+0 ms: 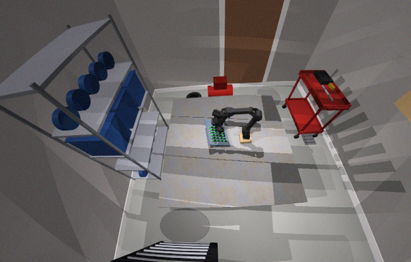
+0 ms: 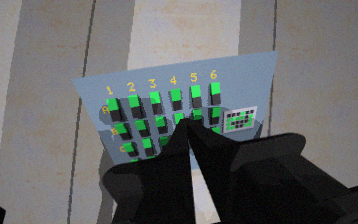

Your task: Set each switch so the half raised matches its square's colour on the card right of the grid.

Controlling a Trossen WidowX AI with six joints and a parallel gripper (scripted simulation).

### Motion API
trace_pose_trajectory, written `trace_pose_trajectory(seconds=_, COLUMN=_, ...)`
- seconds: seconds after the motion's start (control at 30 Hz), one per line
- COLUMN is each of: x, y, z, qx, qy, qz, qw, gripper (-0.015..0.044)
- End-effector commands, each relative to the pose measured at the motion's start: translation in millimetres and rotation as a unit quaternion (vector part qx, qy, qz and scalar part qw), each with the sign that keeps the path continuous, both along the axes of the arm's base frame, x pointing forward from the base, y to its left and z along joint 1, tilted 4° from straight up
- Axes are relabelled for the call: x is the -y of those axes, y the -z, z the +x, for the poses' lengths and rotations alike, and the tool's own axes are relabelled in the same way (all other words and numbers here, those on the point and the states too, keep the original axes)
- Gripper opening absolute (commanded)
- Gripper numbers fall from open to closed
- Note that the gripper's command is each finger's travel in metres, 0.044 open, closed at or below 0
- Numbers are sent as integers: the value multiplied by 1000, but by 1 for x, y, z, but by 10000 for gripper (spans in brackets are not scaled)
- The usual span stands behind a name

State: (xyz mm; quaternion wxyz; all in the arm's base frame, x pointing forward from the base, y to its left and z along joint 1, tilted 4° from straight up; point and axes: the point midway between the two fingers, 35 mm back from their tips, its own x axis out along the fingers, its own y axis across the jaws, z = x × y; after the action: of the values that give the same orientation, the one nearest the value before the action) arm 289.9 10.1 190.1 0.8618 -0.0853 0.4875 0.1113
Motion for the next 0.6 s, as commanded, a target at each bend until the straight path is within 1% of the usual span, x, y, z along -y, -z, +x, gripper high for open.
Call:
trace_pose_trajectory(seconds=0.0, x=-2, y=4, z=-10, qx=-11, qy=-2, qz=-1, qw=1000, gripper=0)
trace_pose_trajectory(seconds=0.13, x=-11, y=24, z=-50, qx=-13, qy=-2, qz=0, qw=1000, gripper=0)
trace_pose_trajectory(seconds=0.2, x=-14, y=32, z=-62, qx=-13, qy=-2, qz=0, qw=1000, gripper=0)
trace_pose_trajectory(seconds=0.37, x=-14, y=36, z=-62, qx=-14, qy=-2, qz=0, qw=1000, gripper=0)
trace_pose_trajectory(seconds=0.47, x=-18, y=61, z=-47, qx=-24, qy=-2, qz=-3, qw=1000, gripper=0)
trace_pose_trajectory(seconds=0.57, x=-18, y=63, z=-46, qx=-25, qy=-2, qz=-3, qw=1000, gripper=0)
